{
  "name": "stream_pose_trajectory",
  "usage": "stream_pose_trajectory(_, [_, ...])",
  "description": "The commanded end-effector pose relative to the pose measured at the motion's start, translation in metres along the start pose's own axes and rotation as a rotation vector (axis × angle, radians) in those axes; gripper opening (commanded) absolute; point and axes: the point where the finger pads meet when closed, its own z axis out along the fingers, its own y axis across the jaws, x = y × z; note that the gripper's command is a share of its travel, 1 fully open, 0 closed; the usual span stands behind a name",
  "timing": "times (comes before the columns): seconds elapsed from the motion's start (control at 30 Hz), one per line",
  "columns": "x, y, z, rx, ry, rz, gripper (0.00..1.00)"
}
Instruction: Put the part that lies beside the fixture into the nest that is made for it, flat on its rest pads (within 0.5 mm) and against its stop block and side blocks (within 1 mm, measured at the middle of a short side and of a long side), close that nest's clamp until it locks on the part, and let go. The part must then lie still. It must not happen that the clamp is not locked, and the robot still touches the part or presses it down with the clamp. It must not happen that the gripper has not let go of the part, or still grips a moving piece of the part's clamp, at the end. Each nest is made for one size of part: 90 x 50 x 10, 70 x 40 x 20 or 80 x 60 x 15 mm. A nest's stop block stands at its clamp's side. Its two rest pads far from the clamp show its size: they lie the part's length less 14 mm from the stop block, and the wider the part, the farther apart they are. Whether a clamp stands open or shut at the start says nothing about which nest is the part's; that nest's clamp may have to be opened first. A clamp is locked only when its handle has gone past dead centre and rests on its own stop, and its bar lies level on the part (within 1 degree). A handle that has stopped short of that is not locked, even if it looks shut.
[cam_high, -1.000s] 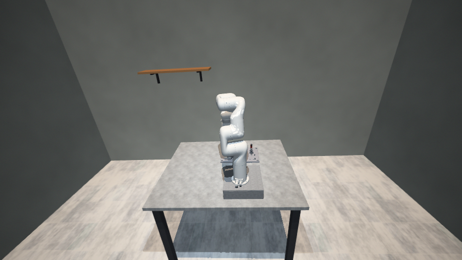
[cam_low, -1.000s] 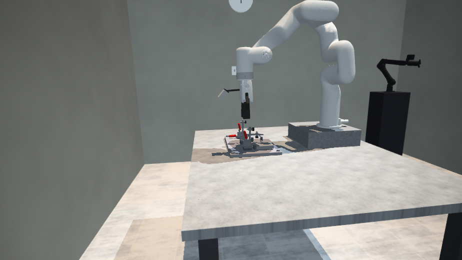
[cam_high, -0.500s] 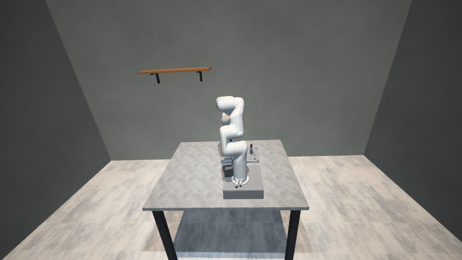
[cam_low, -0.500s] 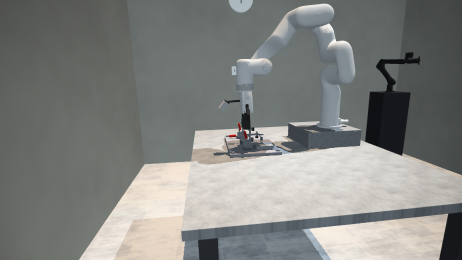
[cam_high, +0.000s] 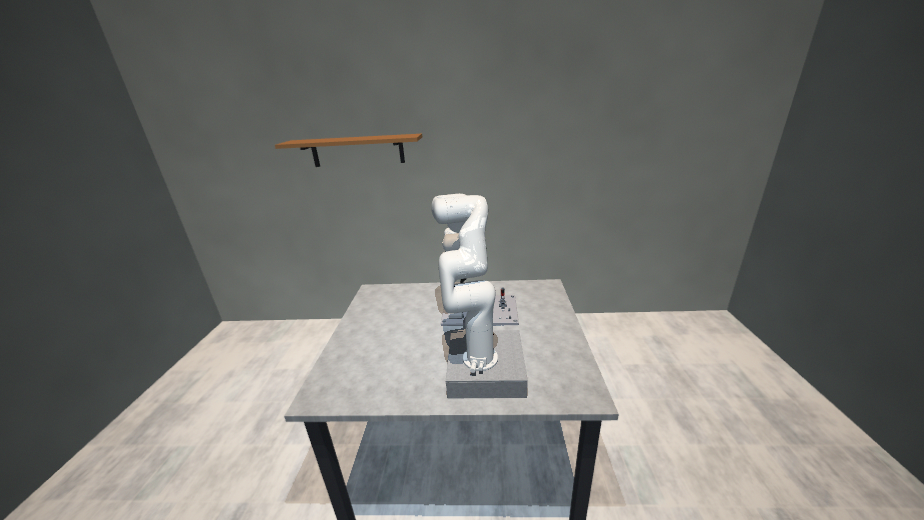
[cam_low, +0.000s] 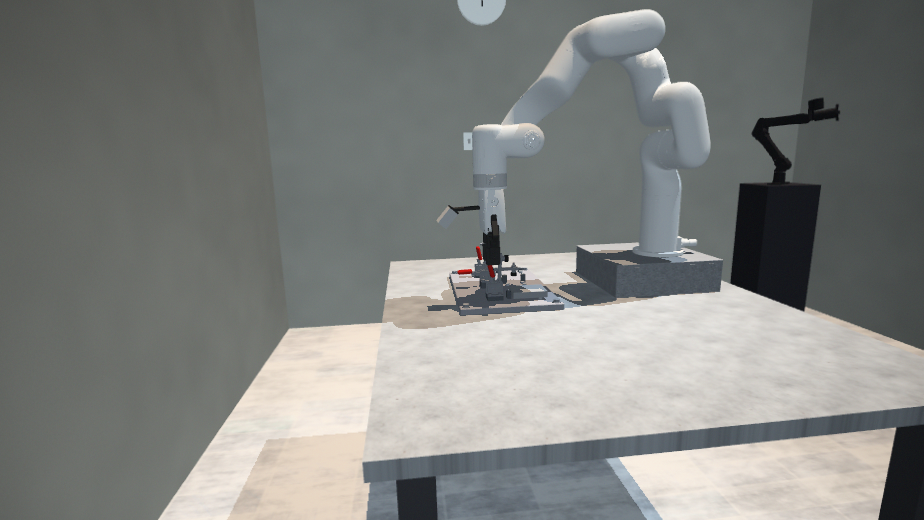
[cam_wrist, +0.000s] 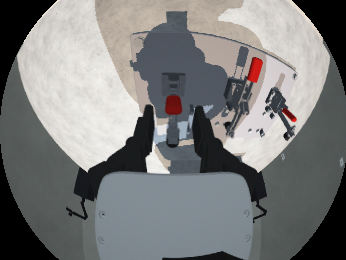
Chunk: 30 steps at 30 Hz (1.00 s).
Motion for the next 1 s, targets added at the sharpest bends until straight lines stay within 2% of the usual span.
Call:
stream_pose_trajectory(0.0, [0.001,0.0,-0.001,0.001,0.003,0.0,0.47])
stream_pose_trajectory(0.57, [0.001,0.0,0.003,0.001,0.003,0.0,0.47])
stream_pose_trajectory(0.97, [0.003,-0.001,0.03,0.001,0.003,0.0,0.47])
